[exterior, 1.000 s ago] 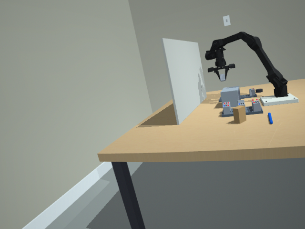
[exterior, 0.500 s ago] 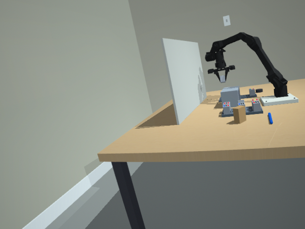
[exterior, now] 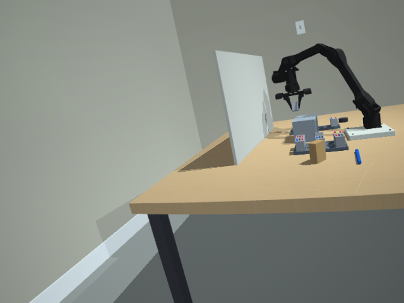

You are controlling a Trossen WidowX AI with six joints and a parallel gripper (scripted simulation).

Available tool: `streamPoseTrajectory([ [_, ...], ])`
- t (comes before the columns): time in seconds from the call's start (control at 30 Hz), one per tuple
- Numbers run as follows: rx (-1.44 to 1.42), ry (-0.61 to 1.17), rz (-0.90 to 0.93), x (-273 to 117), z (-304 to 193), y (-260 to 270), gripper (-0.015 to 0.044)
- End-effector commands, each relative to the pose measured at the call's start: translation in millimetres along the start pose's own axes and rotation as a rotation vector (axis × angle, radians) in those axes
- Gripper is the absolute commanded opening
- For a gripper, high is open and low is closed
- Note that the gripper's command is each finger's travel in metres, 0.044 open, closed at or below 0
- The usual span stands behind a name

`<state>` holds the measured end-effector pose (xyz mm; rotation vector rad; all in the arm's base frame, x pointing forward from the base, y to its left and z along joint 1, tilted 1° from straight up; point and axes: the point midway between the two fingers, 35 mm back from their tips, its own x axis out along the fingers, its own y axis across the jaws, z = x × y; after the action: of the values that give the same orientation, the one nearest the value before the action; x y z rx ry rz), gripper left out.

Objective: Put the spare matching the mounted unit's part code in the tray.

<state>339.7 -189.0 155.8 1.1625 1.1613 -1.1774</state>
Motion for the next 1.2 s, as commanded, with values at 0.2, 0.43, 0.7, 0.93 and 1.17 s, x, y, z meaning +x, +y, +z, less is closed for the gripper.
streamPoseTrajectory([
  [0.2, 0.003, 0.003, 0.002, 7, 0, 1, 0.0],
  [0.43, 0.003, 0.003, 0.002, 12, 0, 1, 0.0],
  [0.7, 0.003, 0.003, 0.001, 17, 0, 1, 0.0],
  [0.93, 0.003, 0.003, 0.001, 22, 0, 1, 0.0],
  [1.17, 0.003, 0.004, 0.001, 27, 0, 1, 0.0],
])
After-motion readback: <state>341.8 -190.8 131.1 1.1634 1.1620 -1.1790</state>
